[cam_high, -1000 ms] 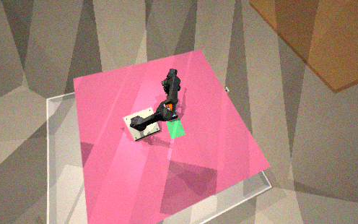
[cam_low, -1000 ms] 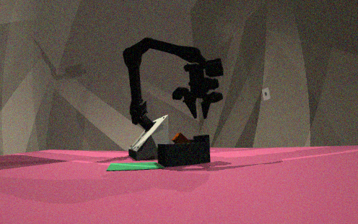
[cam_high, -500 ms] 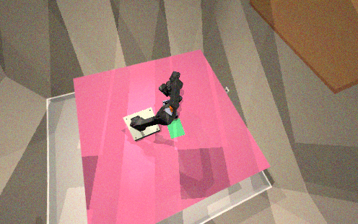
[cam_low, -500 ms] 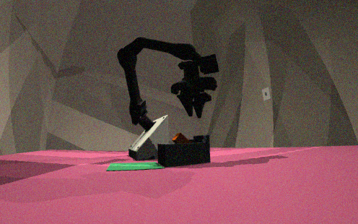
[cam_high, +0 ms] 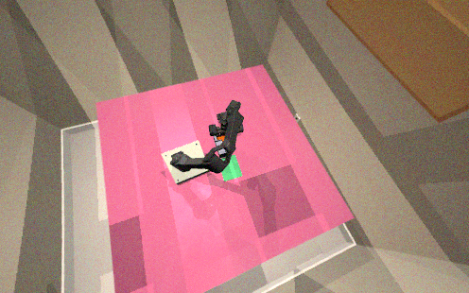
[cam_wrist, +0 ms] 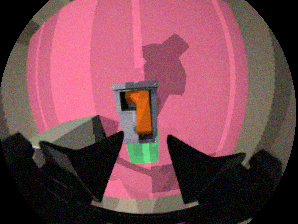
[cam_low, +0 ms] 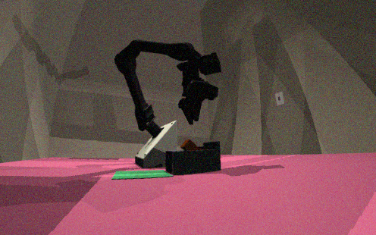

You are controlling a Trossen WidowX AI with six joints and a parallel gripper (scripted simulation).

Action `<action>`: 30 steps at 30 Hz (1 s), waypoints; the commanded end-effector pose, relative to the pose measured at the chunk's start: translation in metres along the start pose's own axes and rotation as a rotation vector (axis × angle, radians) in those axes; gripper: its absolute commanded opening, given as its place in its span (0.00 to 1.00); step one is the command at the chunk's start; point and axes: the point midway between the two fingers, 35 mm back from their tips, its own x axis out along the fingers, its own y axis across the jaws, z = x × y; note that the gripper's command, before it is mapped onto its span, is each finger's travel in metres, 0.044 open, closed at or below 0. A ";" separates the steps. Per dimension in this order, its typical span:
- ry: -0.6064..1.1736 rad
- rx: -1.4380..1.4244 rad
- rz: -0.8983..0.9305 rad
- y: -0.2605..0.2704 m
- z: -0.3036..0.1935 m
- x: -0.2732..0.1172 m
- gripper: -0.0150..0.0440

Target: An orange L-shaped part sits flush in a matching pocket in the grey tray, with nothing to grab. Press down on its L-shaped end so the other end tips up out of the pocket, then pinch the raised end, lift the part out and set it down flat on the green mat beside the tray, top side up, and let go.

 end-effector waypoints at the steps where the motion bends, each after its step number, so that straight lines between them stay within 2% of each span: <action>1: 0.017 -0.154 0.007 0.000 -0.011 0.004 0.73; 6: 0.017 -0.154 0.007 0.000 -0.011 0.008 0.73; 12: 0.018 -0.154 0.006 0.000 -0.011 0.034 0.73; 30: 0.018 -0.154 0.006 0.000 -0.011 0.059 0.73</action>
